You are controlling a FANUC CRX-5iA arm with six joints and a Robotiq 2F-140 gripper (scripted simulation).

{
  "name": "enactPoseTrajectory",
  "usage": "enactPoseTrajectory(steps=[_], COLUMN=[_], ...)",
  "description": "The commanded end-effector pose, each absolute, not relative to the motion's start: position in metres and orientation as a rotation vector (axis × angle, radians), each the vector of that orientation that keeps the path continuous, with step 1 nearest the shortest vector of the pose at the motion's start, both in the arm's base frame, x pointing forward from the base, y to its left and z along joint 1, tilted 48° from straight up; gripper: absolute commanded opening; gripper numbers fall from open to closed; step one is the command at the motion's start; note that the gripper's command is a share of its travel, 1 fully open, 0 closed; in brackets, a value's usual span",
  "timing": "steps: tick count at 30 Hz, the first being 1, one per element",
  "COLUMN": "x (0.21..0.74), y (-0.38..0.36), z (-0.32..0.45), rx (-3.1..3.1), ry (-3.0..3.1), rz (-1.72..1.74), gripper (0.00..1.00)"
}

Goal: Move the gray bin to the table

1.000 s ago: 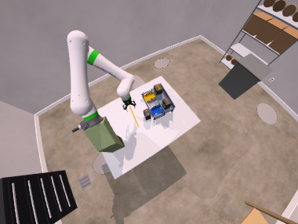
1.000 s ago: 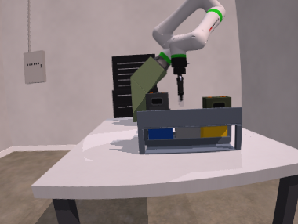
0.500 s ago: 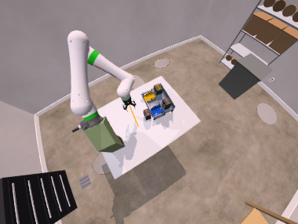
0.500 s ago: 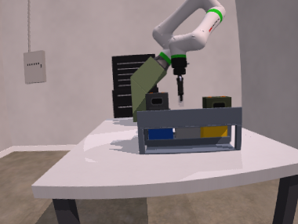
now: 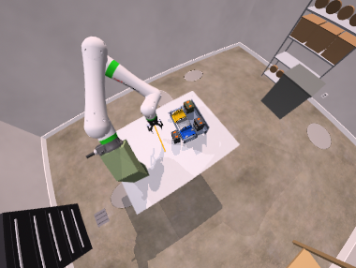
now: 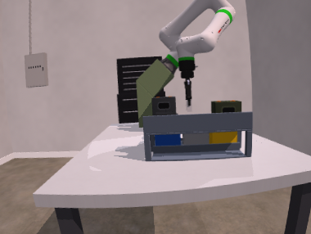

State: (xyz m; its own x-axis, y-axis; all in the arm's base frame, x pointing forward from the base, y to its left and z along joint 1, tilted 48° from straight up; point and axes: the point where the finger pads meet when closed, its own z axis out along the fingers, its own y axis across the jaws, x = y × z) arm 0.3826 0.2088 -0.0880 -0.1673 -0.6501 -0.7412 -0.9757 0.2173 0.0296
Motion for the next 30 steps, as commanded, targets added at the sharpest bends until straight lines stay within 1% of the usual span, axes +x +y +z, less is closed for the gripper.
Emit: enactPoseTrajectory(steps=[1, 2, 14, 19, 30], x=[0.417, 0.426, 0.426, 0.475, 0.475], y=[0.201, 0.199, 0.199, 0.189, 0.189], z=[-0.089, -0.089, -0.089, -0.091, -0.091], rx=[-1.499, -1.499, -1.499, -1.499, -1.499], ry=[1.895, 1.895, 1.895, 1.895, 1.895], rz=[0.698, 0.698, 0.698, 0.698, 0.698], gripper=[0.57, 0.57, 0.57, 0.57, 0.57])
